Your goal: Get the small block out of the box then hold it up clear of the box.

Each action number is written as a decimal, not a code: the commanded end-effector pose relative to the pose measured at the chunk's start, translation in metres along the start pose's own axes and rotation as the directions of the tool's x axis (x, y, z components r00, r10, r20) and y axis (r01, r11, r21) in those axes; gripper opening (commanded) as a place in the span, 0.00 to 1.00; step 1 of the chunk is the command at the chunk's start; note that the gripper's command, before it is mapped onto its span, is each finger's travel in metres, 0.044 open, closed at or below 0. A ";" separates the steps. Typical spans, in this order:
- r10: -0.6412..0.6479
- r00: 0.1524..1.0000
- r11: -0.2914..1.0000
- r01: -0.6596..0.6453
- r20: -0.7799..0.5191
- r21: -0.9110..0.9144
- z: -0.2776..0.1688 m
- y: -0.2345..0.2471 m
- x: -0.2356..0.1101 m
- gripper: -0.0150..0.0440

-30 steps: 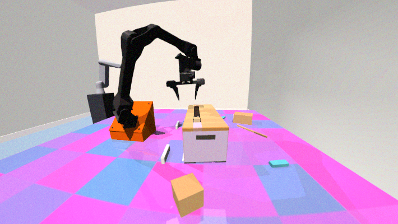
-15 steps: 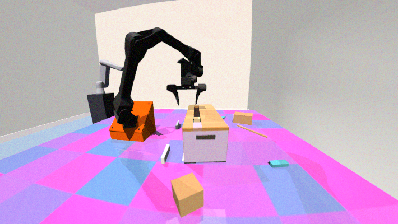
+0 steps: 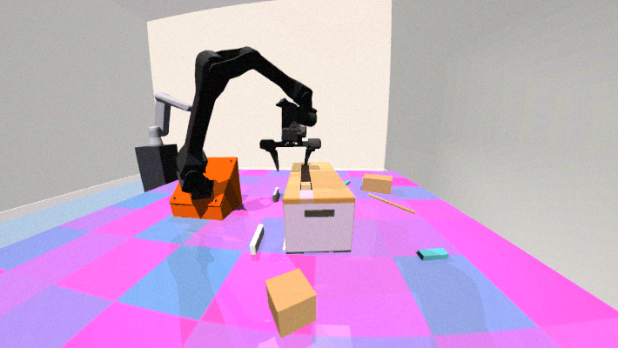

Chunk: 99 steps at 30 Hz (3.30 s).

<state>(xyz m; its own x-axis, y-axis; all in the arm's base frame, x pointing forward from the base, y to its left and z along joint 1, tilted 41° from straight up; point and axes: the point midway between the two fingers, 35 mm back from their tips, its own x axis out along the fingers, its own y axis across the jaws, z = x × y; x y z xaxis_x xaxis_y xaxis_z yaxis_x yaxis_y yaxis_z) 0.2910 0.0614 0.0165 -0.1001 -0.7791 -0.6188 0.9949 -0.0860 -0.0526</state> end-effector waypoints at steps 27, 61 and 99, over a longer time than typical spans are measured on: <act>0.000 1.000 1.000 0.000 0.003 0.001 -0.004 -0.002 0.041 0.93; -0.002 1.000 1.000 0.002 0.007 0.000 0.055 -0.002 0.053 0.93; -0.002 1.000 1.000 0.002 0.008 0.000 0.075 -0.005 0.057 0.93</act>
<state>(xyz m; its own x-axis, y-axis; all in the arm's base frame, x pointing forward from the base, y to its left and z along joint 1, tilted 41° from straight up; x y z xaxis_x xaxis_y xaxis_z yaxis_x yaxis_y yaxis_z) 0.2799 -0.0259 0.0377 -0.1039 -0.7803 -0.6167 0.9945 -0.0910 -0.0524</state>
